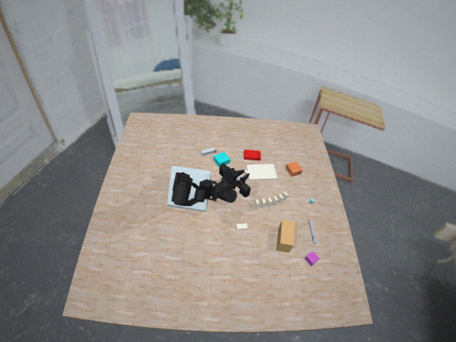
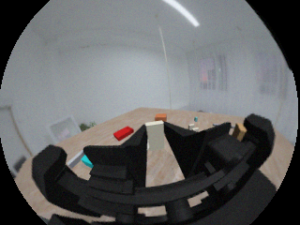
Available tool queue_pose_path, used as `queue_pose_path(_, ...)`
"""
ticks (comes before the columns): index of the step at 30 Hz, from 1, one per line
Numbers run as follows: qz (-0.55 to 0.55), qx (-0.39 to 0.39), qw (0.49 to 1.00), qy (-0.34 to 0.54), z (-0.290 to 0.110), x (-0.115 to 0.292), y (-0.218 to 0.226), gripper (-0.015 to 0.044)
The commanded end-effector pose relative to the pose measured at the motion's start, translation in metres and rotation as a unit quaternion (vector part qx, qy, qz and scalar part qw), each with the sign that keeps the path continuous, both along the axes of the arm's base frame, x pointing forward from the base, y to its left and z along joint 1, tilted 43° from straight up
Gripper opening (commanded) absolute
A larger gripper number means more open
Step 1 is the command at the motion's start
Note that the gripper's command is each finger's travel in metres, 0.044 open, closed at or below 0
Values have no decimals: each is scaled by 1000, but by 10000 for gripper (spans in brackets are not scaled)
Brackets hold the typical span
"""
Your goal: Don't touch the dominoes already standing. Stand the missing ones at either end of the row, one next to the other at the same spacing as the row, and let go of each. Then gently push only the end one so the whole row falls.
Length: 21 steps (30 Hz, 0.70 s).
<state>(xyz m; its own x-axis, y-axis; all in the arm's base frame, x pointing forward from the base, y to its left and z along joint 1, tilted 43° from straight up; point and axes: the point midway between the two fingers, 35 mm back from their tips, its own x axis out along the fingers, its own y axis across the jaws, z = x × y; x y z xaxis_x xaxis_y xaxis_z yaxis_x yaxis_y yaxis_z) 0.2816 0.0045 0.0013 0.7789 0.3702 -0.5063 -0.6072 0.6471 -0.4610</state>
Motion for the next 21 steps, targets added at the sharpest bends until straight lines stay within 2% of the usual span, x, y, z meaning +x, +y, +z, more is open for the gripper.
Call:
queue_pose_path(1, 3, -2, 1000, -1, -5, 2, -6, 107)
queue_pose_path(21, 3, -4, 1000, 5, -45, -3, -42, 107)
